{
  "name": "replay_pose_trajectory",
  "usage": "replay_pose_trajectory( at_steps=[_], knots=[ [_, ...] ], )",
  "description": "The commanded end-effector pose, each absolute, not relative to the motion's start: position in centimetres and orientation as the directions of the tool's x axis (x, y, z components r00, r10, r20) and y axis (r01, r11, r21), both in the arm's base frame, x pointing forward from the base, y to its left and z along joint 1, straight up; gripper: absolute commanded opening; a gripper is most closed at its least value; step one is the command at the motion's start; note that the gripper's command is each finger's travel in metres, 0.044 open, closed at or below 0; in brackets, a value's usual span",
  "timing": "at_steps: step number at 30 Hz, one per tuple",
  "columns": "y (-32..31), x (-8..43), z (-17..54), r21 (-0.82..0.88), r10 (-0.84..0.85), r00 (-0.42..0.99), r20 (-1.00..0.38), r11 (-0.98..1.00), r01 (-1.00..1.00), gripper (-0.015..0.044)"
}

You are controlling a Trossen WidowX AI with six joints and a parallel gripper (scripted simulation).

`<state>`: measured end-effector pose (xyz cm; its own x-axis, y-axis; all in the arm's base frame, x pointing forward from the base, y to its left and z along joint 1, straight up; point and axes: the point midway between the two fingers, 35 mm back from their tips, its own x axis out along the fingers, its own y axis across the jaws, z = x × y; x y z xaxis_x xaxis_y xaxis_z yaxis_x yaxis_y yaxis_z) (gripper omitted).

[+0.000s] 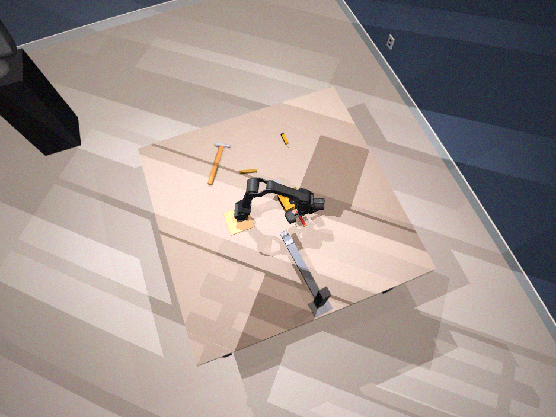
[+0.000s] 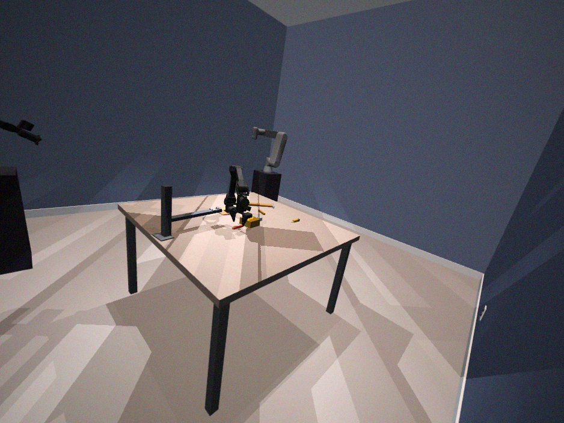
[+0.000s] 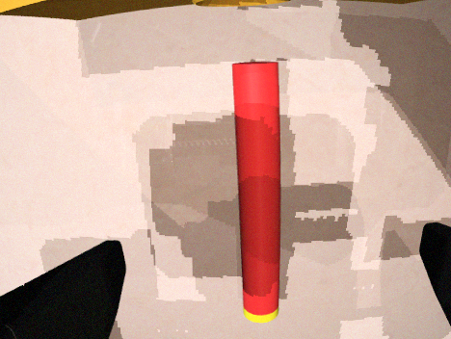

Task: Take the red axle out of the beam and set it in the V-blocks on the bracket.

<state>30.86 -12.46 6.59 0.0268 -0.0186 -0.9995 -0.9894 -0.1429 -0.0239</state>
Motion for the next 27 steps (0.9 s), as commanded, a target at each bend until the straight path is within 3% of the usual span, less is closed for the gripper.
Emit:
replay_pose_trajectory(
  at_steps=[1,23,27],
  knots=[
    [-12.4,30.7,5.7,-0.018,-0.014,0.02,-1.0,-0.137,-0.99,0.044],
    [-12.3,30.6,3.6,-0.017,-0.014,0.019,-1.0,-0.137,-0.99,0.044],
    [-12.4,30.6,3.7,-0.019,-0.017,0.022,-1.0,-0.142,-0.99,0.0335]
  ],
)
